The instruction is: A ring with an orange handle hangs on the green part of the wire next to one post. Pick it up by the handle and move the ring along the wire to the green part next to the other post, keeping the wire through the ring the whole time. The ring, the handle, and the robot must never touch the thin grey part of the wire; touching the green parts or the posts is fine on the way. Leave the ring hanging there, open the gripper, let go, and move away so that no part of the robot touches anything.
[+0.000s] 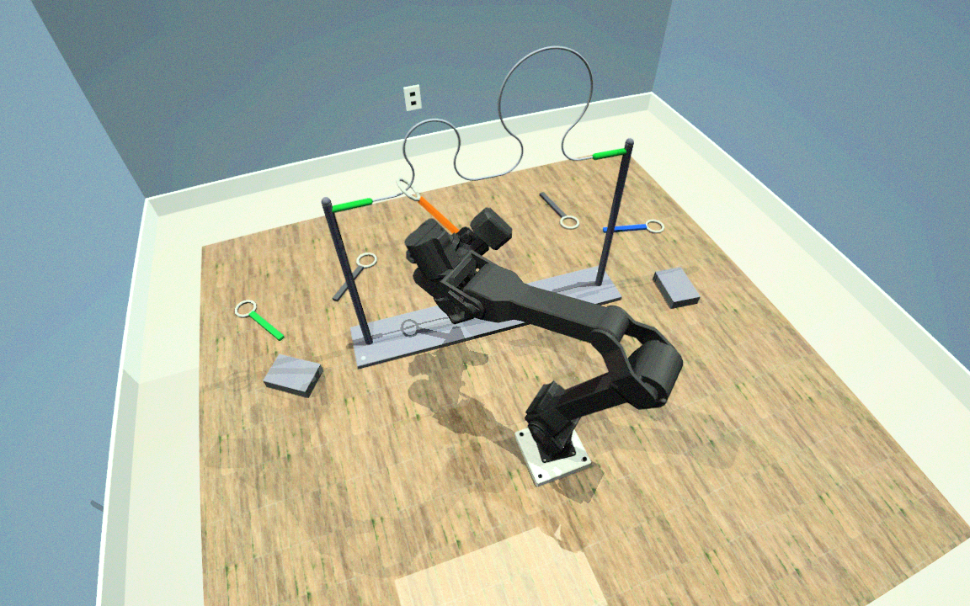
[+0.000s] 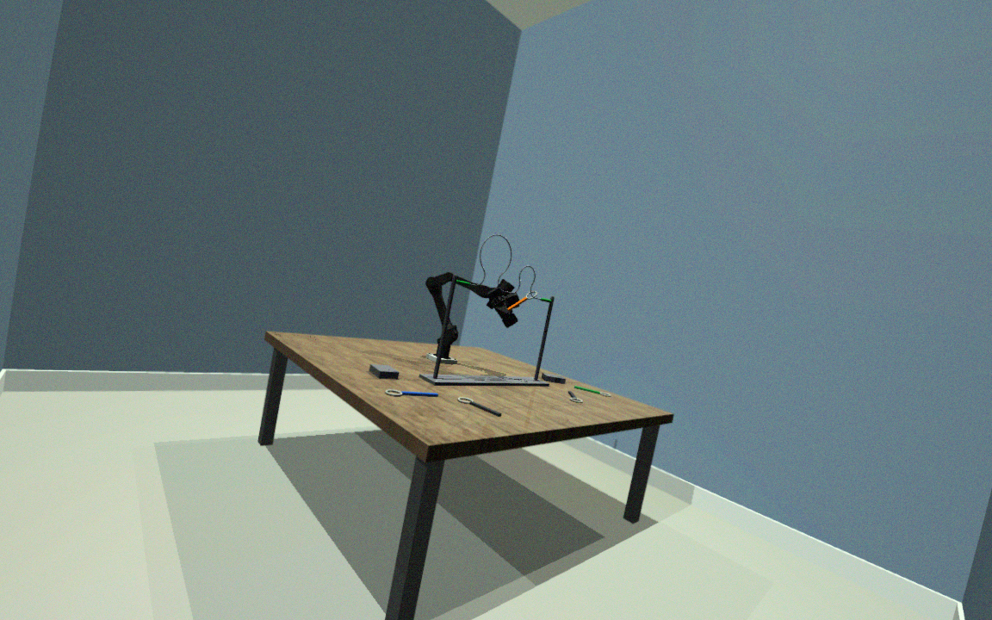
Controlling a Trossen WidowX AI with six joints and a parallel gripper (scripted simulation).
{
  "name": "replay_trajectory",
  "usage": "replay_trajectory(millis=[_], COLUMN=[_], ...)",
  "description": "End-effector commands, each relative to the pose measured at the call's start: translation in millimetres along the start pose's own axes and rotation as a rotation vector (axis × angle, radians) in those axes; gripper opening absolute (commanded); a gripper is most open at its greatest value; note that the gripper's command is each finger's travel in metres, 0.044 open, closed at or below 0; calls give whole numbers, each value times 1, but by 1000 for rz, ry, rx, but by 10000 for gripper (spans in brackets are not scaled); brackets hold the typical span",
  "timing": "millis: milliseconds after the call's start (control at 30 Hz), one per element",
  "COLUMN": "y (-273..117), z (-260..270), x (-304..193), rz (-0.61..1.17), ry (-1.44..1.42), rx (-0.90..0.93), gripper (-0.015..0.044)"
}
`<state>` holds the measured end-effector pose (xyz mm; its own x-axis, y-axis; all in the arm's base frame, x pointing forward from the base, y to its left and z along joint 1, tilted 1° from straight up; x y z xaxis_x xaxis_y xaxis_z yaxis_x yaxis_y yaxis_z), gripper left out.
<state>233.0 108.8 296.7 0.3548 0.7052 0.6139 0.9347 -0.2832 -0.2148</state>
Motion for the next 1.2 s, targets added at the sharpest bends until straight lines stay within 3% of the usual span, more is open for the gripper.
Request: replay_trajectory(millis=[0, 667, 1167], y=[-2, -19, -30], z=[13, 66, 85], x=[5, 34, 54], rz=[4, 30, 38], ry=[92, 488, 627], rx=[45, 233, 299], gripper=[-150, -150, -150])
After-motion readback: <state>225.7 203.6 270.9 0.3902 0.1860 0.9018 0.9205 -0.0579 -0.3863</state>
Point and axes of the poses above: the point midway between the two fingers, 35 mm back from their tips, its own y axis out along the fingers, its own z axis across the jaws, x = y × z, the point moved 5 cm from there along -y, back along the fingers, and after that the axes turned 8 degrees about -y, right-handed, at the moved point
